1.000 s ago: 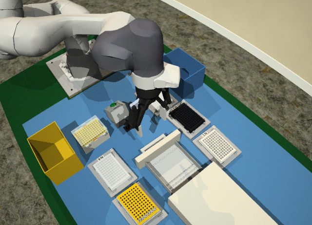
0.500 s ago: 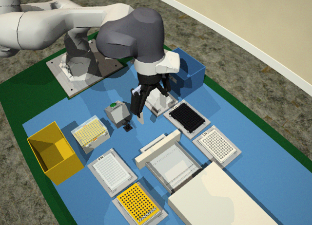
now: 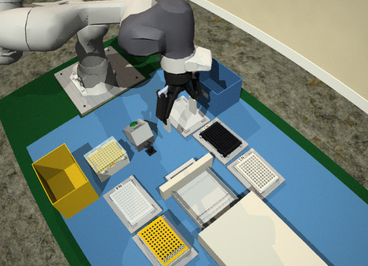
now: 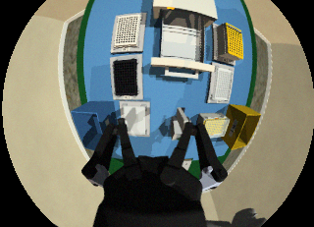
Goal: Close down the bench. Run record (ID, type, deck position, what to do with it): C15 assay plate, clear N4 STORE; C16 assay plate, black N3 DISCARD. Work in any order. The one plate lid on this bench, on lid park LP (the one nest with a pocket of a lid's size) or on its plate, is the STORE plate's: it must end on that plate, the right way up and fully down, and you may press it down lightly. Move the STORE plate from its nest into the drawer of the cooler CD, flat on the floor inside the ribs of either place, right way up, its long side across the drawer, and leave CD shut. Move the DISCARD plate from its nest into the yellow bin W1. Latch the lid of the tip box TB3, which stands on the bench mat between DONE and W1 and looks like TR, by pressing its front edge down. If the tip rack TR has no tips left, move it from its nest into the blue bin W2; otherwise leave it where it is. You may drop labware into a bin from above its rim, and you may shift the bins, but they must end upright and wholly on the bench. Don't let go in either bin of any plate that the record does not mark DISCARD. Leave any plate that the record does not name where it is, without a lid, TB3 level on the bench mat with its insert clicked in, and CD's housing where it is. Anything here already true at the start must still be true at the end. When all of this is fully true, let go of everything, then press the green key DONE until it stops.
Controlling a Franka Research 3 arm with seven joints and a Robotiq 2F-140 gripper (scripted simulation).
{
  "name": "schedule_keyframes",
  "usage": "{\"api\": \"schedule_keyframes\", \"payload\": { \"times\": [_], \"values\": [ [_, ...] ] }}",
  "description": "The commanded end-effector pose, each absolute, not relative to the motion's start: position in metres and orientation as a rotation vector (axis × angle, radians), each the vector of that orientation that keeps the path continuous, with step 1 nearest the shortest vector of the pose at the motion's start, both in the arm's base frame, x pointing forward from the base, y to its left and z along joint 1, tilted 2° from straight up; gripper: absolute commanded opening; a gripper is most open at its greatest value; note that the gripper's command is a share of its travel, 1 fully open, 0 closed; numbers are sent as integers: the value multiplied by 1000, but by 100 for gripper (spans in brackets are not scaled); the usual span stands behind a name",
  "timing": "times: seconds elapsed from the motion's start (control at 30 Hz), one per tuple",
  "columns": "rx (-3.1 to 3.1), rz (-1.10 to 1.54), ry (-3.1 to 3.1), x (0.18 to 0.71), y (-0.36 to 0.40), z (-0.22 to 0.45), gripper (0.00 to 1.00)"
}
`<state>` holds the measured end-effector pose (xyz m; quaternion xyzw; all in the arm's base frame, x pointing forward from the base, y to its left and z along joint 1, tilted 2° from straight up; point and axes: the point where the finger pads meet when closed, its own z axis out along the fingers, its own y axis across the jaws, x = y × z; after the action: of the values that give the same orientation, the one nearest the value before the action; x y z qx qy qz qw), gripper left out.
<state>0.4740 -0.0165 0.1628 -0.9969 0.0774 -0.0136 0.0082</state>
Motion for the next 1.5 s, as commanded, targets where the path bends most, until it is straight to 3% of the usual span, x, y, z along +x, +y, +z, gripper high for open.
{"api": "schedule_keyframes", "payload": {
  "times": [0.0, 1.07, 1.47],
  "values": [
    [-3101, -44, 315, 466, -4, 164, 66],
    [-3101, -44, 315, 399, 86, 168, 66],
    [-3101, -44, 315, 398, 87, 168, 66]
  ]
}}
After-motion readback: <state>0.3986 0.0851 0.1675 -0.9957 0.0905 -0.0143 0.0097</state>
